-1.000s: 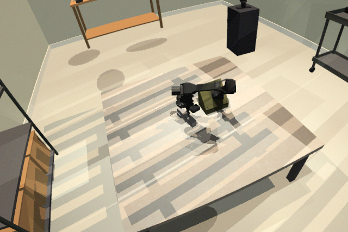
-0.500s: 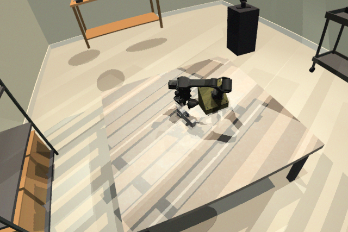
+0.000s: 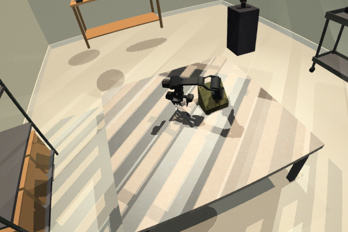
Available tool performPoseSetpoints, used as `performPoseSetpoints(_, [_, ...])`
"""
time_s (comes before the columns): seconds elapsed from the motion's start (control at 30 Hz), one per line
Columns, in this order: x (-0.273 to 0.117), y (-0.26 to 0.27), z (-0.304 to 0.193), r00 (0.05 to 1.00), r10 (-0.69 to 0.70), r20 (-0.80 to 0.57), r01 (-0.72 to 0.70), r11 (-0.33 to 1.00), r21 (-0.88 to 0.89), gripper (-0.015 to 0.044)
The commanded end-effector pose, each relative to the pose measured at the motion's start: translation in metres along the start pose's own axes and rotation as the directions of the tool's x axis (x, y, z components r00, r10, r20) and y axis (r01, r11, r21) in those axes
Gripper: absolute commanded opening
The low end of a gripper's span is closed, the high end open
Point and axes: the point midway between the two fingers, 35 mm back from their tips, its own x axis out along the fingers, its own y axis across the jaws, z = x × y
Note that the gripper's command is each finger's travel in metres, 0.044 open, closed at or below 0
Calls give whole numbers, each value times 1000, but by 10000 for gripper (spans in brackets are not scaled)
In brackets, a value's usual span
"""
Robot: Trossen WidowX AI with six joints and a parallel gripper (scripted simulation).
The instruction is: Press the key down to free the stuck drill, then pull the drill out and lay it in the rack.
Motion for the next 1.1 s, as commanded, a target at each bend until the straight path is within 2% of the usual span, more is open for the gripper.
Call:
performPoseSetpoints(0.0, [33, -47, -41, 1000, -4, -11, -3, 825, -565, 440])
performPoseSetpoints(0.17, [51, -64, -62, 1000, -2, -12, -8, 642, -767, 440])
performPoseSetpoints(0.23, [54, -67, -66, 1000, -2, -12, -9, 604, -797, 440])
performPoseSetpoints(1.07, [58, -67, -66, 1000, -2, -12, -9, 598, -801, 440])
